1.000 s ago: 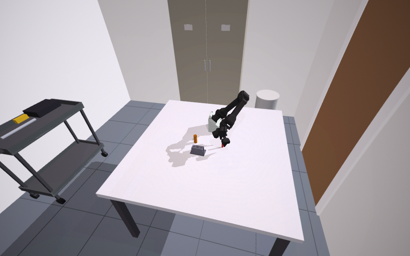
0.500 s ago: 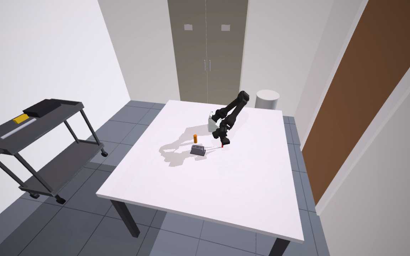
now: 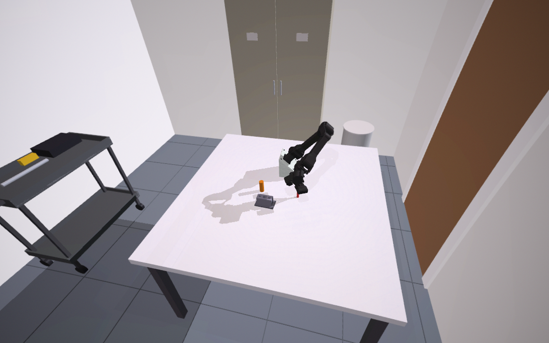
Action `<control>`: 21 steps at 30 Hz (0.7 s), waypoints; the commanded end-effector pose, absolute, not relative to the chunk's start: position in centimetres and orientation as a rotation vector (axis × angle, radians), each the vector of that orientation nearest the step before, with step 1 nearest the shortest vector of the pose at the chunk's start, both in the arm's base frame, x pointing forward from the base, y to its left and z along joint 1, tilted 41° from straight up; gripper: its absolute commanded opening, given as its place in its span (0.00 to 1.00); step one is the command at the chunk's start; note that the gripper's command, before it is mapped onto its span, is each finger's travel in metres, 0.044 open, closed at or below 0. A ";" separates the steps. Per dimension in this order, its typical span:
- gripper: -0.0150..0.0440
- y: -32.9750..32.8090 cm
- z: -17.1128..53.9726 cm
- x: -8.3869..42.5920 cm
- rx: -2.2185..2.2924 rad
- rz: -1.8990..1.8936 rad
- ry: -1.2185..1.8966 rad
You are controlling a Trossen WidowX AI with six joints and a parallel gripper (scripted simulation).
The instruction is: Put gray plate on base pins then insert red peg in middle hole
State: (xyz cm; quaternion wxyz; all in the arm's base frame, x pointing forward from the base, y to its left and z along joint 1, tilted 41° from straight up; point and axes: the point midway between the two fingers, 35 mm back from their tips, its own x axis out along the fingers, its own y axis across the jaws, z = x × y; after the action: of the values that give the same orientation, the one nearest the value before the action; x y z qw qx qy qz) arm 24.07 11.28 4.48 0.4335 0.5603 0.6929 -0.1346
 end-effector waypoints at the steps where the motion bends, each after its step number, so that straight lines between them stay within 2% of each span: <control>1: 0.25 11.2 4.6 24.1 1.400 -0.336 1.727; 21: 0.25 7.1 8.6 24.8 1.393 -0.346 1.722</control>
State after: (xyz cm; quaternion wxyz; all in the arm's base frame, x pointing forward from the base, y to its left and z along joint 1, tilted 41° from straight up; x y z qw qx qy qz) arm 24.53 7.91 7.76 0.4301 0.5594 0.6945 -0.1402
